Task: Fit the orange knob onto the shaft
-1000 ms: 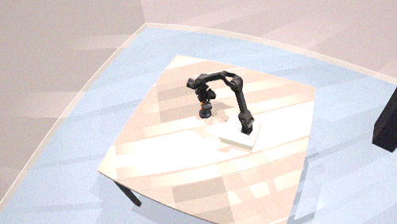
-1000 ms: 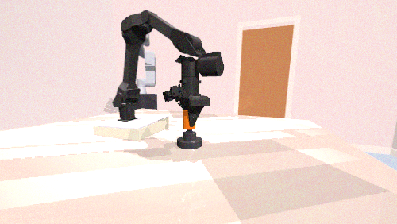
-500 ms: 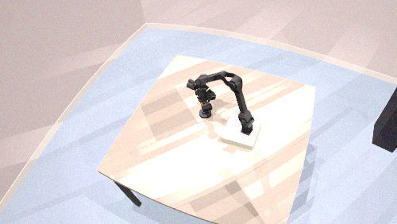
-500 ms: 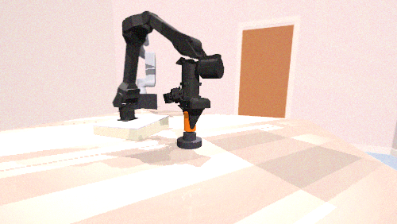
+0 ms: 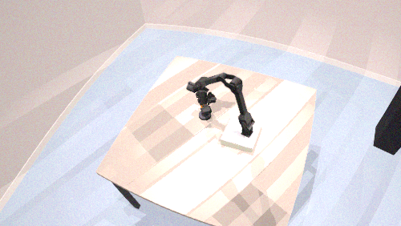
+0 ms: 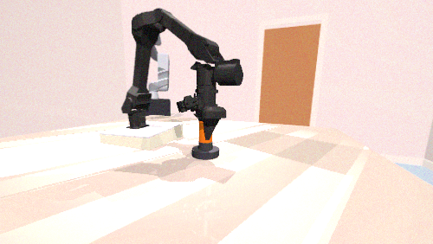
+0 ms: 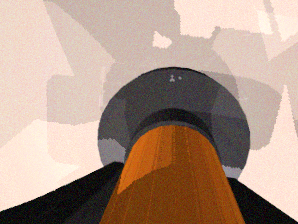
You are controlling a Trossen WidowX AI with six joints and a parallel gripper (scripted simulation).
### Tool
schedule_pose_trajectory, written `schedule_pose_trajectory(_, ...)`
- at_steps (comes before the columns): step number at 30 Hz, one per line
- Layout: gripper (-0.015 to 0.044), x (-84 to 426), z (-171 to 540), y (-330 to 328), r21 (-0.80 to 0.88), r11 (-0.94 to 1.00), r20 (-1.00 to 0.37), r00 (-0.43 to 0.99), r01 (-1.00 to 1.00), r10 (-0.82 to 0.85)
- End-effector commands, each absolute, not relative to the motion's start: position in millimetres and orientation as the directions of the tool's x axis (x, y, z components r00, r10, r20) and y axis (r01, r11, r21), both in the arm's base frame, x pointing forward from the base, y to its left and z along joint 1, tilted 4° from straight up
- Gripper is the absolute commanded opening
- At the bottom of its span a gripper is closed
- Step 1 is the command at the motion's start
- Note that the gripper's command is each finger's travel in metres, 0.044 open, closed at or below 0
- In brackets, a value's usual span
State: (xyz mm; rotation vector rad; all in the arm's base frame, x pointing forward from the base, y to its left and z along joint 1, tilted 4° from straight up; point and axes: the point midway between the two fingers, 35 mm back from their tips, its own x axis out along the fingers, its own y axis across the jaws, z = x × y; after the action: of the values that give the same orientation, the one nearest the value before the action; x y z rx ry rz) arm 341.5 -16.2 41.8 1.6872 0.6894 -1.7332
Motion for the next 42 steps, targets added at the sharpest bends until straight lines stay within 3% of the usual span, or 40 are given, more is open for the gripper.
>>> schedule_pose_trajectory(1, 0.0000, 342, 42, -16, 0.052, -0.673, -0.997, 0.005, 0.737, -0.071)
schedule_pose_trajectory(3, 0.0000, 342, 42, -16, 0.052, -0.673, -0.997, 0.005, 0.737, -0.071)
schedule_pose_trajectory(20, 0.0440, 342, 42, -16, 0.052, -0.673, -0.997, 0.005, 0.737, -0.071)
schedule_pose_trajectory(29, 0.0440, 342, 45, -16, 0.052, -0.673, -0.997, 0.005, 0.737, -0.071)
schedule_pose_trajectory(36, 0.0440, 342, 134, -10, 0.051, -0.674, -0.997, 0.005, 0.737, -0.071)
schedule_pose_trajectory(42, 0.0440, 345, 137, -10, 0.051, -0.674, -0.997, 0.005, 0.737, -0.071)
